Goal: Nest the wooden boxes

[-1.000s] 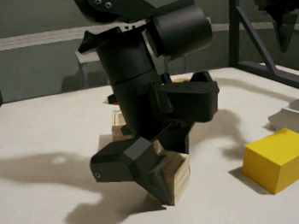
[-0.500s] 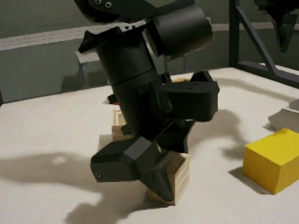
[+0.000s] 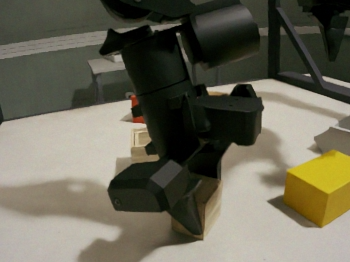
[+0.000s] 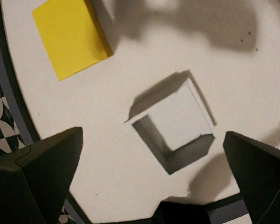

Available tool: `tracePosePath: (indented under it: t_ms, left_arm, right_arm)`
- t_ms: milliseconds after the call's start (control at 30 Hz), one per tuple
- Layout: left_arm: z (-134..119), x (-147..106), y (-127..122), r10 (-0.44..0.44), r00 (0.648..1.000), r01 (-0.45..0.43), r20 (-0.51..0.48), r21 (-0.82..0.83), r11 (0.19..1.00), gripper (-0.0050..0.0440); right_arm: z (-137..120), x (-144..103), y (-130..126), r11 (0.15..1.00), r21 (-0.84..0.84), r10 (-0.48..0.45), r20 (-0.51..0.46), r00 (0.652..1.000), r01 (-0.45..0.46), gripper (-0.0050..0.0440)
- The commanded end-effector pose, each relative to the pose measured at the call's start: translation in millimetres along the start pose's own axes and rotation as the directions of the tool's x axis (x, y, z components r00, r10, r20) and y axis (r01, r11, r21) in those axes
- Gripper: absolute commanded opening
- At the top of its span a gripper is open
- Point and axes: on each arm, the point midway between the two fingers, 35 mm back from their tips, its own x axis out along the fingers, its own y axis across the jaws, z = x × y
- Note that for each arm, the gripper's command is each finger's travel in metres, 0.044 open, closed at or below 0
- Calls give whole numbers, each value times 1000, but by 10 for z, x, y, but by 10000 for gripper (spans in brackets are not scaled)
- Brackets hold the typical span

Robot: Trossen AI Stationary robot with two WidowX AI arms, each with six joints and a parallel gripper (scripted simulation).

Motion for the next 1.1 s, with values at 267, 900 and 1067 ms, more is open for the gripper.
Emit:
tracePosePath:
  t_ms: [267,900,1067]
  left_arm:
    - [28,-31,9,9,1000,-9,3,14,1000,400]
    - [28,-31,9,9,1000,-9,3,14,1000,400]
    - [28,-31,9,9,1000,-9,3,14,1000,400]
  right_arm:
    - [118,-56,40,1000,-3,10,-90,996,-10,-20]
    - [214,-102,35,1000,0,11,-281,960,-12,-50]
    - [241,-113,33,1000,0,11,-333,943,-12,-50]
